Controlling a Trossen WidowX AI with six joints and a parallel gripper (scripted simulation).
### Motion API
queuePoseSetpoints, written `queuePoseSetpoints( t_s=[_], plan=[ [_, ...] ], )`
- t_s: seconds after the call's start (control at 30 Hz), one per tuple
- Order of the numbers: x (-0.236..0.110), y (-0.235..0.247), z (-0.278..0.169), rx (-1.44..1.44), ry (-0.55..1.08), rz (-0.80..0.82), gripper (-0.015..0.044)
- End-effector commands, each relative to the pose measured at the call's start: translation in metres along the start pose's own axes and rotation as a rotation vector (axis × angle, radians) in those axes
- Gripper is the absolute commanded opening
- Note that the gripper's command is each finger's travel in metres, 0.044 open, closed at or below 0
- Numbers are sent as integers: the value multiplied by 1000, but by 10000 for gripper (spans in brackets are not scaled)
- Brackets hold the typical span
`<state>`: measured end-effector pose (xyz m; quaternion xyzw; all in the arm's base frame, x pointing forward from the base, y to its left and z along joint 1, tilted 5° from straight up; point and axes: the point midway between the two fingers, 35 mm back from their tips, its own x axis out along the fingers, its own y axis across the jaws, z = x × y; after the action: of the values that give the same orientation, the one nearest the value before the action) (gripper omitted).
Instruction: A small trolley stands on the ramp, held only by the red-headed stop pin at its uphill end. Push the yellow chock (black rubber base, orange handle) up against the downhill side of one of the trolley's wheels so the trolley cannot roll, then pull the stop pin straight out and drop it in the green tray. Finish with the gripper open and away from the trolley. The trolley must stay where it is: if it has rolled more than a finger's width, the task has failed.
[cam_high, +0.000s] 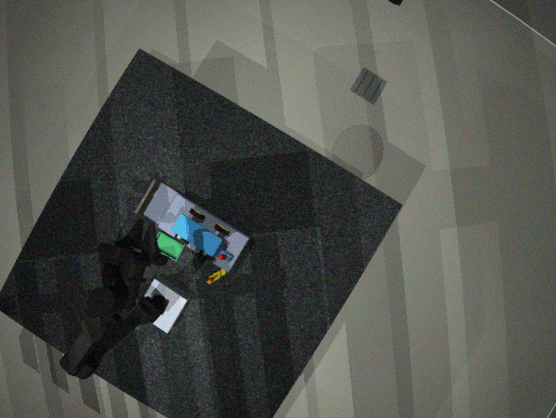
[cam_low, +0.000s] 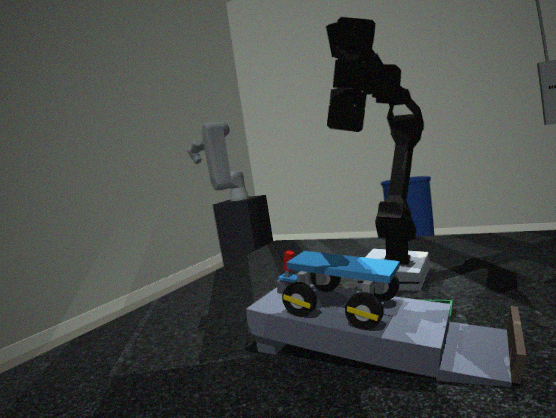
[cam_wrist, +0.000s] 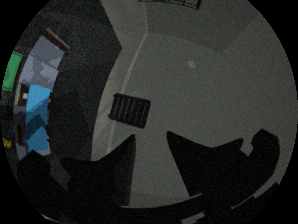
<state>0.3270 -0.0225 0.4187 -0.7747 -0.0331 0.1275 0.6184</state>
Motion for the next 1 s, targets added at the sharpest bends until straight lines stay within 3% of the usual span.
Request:
queuePoseSetpoints(
  t_s=[0.0, 0.3, 0.53, 0.67, 0.97],
  plan=[
    [10, 73, -28, 142, 88, 233, 190],
    [-20, 215, -59, 443, 252, 710, 190],
    [-85, 314, -48, 721, 350, 1129, 190],
    [-123, 348, -30, 862, 370, 1337, 190],
    [-130, 352, -27, 884, 370, 1369, 190]
  ],
)
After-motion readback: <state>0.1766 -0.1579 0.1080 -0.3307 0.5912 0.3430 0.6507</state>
